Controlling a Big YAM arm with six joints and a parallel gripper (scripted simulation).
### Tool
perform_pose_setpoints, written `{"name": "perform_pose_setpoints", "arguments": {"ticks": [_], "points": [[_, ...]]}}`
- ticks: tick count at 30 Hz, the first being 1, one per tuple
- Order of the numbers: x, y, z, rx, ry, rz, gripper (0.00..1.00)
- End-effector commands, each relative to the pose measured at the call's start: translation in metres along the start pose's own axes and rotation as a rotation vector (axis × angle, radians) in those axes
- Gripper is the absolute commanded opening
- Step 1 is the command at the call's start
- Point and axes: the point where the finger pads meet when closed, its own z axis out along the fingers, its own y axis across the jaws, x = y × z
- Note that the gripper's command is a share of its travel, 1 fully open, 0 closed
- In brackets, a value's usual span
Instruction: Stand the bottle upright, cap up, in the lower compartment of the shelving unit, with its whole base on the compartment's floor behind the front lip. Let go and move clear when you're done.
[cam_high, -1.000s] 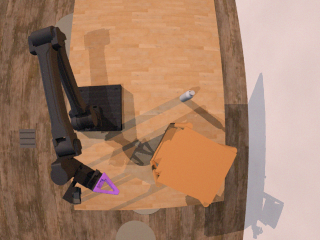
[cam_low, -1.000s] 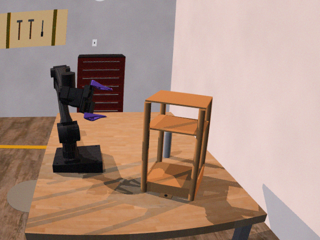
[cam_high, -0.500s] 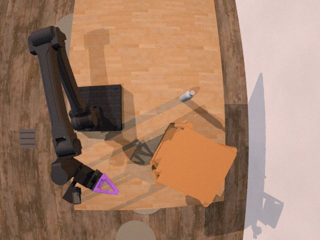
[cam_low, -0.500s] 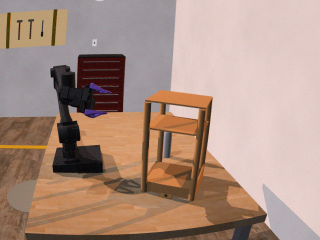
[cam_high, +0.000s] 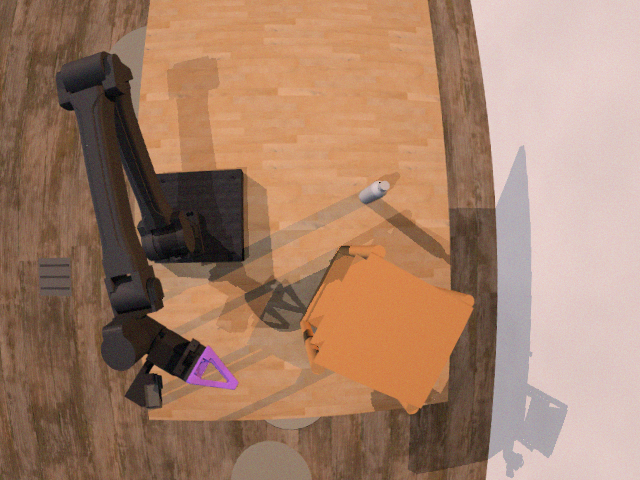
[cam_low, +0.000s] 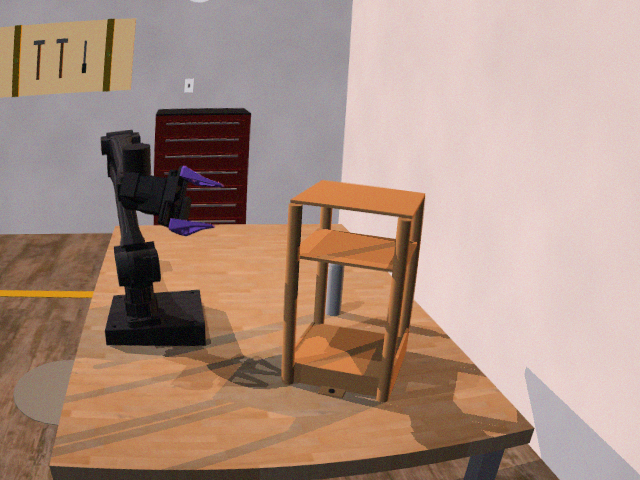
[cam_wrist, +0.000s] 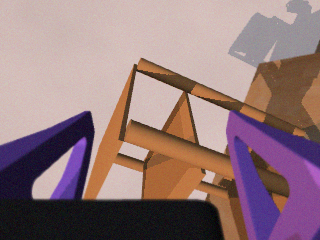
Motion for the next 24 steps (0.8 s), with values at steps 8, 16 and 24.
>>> {"name": "perform_pose_setpoints", "arguments": {"ticks": [8, 16, 24], "points": [[0.037, 0.007, -0.001, -0.072, 0.051, -0.133, 0.75], [0.087, 0.003, -0.001, -0.125, 0.119, -0.255, 0.75], [0.167, -0.004, -0.001, -0.217, 0.230, -0.454, 0.75]]}}
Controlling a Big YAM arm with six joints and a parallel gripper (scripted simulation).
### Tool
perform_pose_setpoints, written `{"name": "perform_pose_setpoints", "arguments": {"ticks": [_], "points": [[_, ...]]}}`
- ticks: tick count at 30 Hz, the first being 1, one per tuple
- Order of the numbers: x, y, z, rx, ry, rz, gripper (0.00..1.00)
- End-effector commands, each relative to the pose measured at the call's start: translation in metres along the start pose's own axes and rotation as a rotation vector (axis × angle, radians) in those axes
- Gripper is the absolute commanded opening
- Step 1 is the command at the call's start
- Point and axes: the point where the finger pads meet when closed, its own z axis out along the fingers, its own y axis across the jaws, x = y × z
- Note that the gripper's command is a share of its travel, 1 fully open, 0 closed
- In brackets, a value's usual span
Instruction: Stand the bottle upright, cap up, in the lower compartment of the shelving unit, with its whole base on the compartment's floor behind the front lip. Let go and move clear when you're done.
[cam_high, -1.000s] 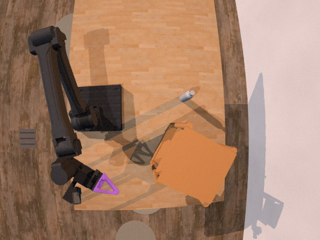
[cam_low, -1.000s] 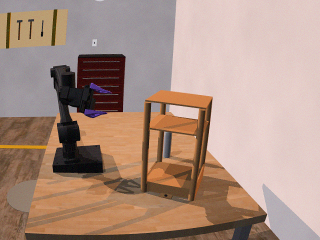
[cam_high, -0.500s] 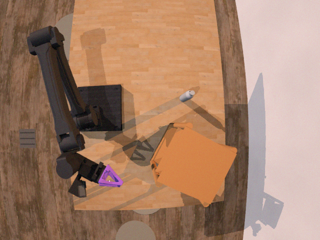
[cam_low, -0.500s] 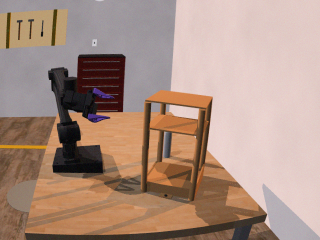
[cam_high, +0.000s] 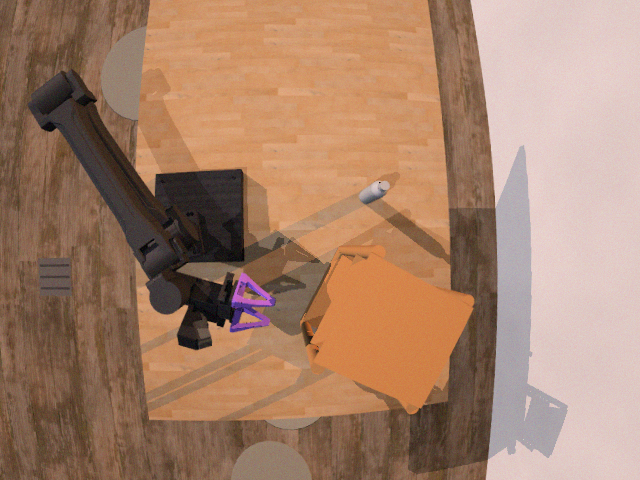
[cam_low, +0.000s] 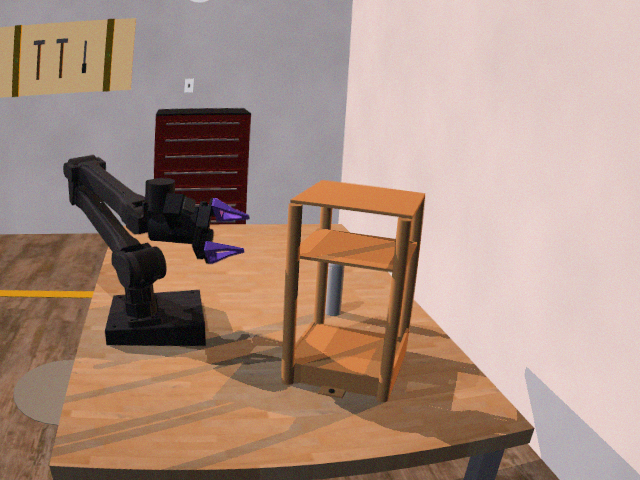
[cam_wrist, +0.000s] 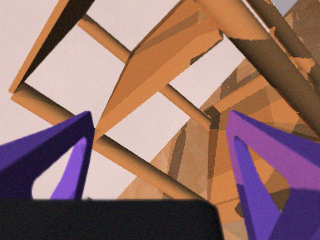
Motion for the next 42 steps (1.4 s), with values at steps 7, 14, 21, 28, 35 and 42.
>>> {"name": "perform_pose_setpoints", "arguments": {"ticks": [7, 14, 21, 28, 35, 42], "points": [[0.052, 0.038, 0.019, -0.118, 0.070, -0.283, 0.75], [0.127, 0.048, 0.036, -0.184, 0.189, -0.454, 0.75], [0.150, 0.065, 0.048, -0.230, 0.216, -0.535, 0.75], [0.188, 0.083, 0.063, -0.287, 0.265, -0.644, 0.75], [0.236, 0.094, 0.077, -0.335, 0.328, -0.755, 0.75], [0.263, 0.099, 0.085, -0.361, 0.368, -0.819, 0.75]]}}
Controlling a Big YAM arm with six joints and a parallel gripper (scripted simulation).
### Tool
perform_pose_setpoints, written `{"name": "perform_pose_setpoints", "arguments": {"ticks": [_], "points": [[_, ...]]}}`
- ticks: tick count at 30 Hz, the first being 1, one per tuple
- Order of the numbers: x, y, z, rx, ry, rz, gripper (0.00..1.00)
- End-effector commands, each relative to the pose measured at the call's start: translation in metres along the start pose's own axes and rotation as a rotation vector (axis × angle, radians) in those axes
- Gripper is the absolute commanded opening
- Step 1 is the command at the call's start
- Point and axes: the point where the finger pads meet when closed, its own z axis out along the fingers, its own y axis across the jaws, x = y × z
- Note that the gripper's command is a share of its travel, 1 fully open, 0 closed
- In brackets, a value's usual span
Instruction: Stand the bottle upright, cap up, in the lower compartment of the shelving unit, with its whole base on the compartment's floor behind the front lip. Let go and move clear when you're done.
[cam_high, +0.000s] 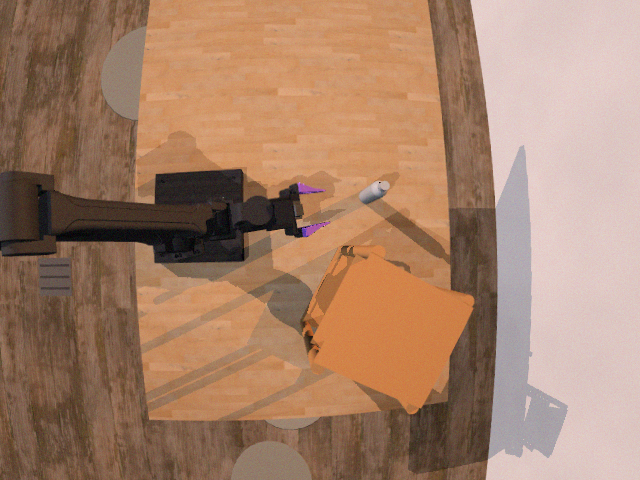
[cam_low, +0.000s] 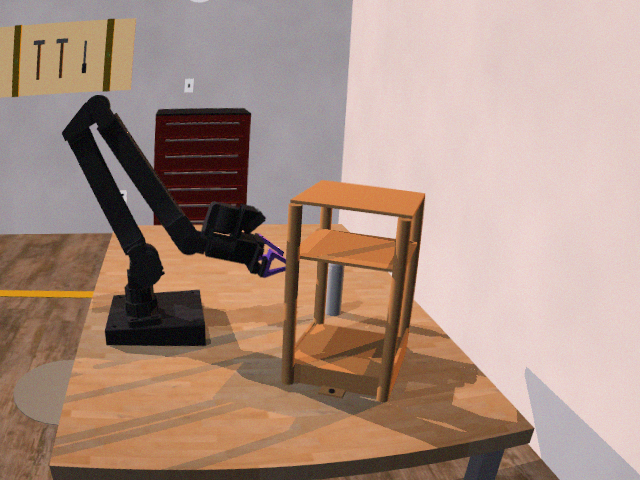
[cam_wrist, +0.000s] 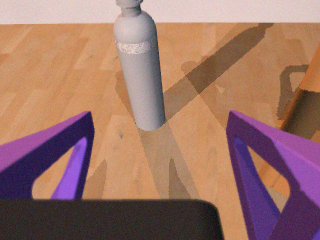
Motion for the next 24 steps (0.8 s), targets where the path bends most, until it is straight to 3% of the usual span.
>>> {"name": "perform_pose_setpoints", "arguments": {"ticks": [1, 8, 24], "points": [[-0.027, 0.015, 0.024, -0.034, -0.068, -0.069, 0.75], [-0.018, 0.025, 0.034, -0.049, -0.045, -0.106, 0.75], [-0.016, 0.024, 0.035, -0.048, -0.042, -0.103, 0.75]]}}
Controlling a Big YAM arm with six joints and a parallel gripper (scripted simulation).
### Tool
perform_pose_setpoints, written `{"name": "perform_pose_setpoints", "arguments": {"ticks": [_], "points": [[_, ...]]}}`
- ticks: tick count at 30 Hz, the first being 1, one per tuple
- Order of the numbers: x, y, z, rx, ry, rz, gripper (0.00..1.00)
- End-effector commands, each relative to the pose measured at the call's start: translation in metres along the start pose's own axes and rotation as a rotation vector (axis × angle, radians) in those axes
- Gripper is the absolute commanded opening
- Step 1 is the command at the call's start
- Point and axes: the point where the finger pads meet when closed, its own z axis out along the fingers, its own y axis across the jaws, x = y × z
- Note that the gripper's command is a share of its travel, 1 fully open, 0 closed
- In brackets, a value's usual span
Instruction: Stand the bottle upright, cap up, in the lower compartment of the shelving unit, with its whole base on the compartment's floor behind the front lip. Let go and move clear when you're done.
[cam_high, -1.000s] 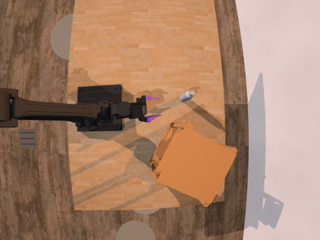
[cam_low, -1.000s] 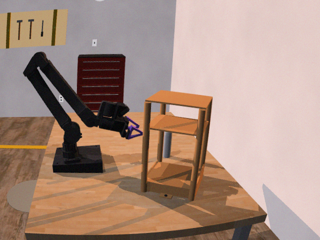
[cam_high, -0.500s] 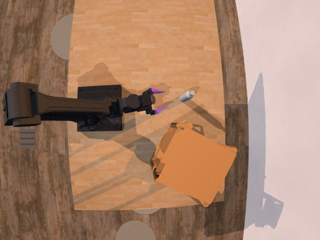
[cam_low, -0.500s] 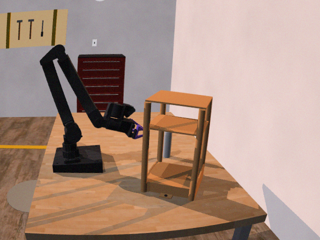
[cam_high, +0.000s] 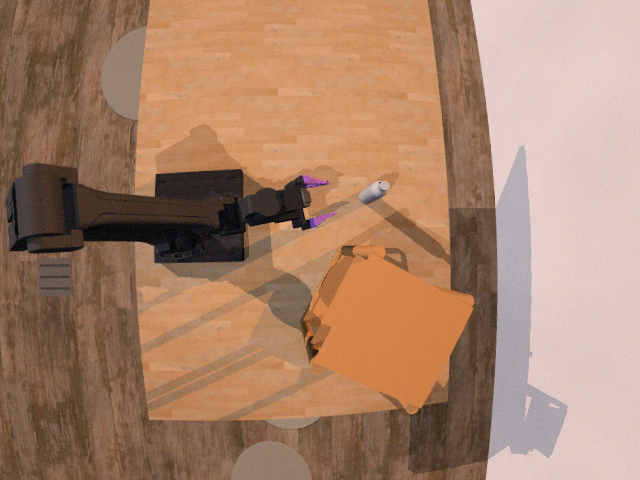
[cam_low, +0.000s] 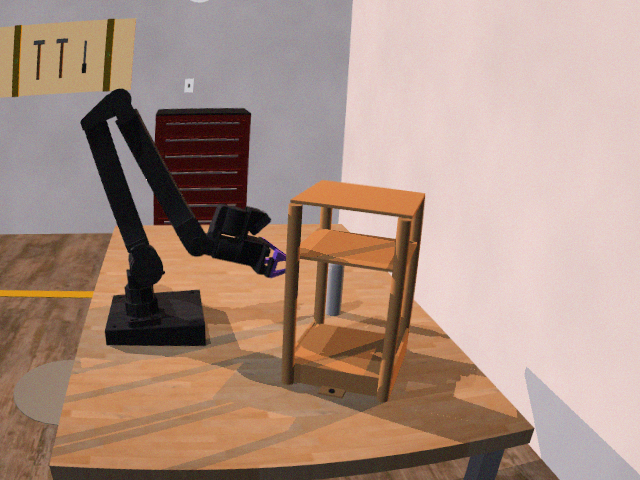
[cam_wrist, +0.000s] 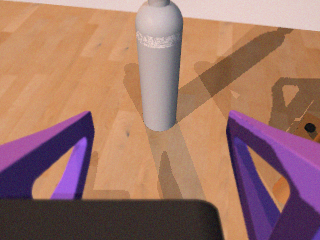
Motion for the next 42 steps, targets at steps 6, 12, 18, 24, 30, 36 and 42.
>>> {"name": "perform_pose_setpoints", "arguments": {"ticks": [6, 12, 18, 24, 30, 36, 42], "points": [[-0.0267, 0.0030, 0.0138, -0.008, -0.066, -0.011, 0.75], [-0.0267, 0.0029, 0.0138, -0.008, -0.066, -0.011, 0.75], [-0.0301, 0.0038, 0.0161, -0.009, -0.061, -0.010, 0.75], [-0.0308, 0.0046, 0.0163, -0.010, -0.055, -0.010, 0.75], [-0.0280, 0.0051, 0.0148, -0.011, -0.047, -0.009, 0.75], [-0.0267, 0.0053, 0.0141, -0.011, -0.043, -0.009, 0.75], [-0.0264, 0.0053, 0.0139, -0.011, -0.042, -0.009, 0.75]]}}
